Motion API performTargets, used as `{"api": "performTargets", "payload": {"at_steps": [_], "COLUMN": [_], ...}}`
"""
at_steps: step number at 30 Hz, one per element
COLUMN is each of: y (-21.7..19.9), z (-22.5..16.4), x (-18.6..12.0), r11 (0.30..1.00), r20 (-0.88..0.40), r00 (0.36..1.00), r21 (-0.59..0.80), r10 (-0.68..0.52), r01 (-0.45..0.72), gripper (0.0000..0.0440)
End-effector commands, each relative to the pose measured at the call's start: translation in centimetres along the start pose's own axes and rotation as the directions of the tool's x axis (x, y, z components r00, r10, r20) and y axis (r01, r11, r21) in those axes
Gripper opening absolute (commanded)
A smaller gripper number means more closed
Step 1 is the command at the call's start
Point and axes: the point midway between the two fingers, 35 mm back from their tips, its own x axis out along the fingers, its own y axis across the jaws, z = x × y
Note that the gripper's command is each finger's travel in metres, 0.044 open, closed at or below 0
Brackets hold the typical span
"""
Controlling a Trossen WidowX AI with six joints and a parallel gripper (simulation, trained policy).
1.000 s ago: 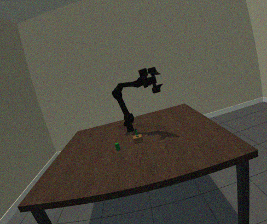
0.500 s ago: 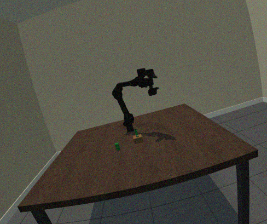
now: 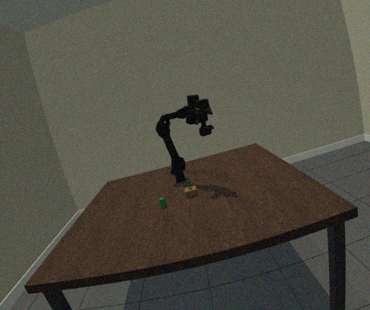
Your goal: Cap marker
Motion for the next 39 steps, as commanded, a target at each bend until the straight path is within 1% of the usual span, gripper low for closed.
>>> {"api": "performTargets", "payload": {"at_steps": [1,20,39], "y": [-0.2,-3.1,-6.4], "z": [0.7,5.8,10.9], "x": [0.1,0.7,0.6], "r11": [1.0,0.977,0.918], "r20": [0.008,0.103,0.188], "r00": [1.0,0.973,0.902], "r21": [0.01,0.066,0.158], "r10": [-0.024,-0.208,-0.389], "r01": [0.024,0.202,0.363], "gripper": [0.034,0.0339,0.0337]}}
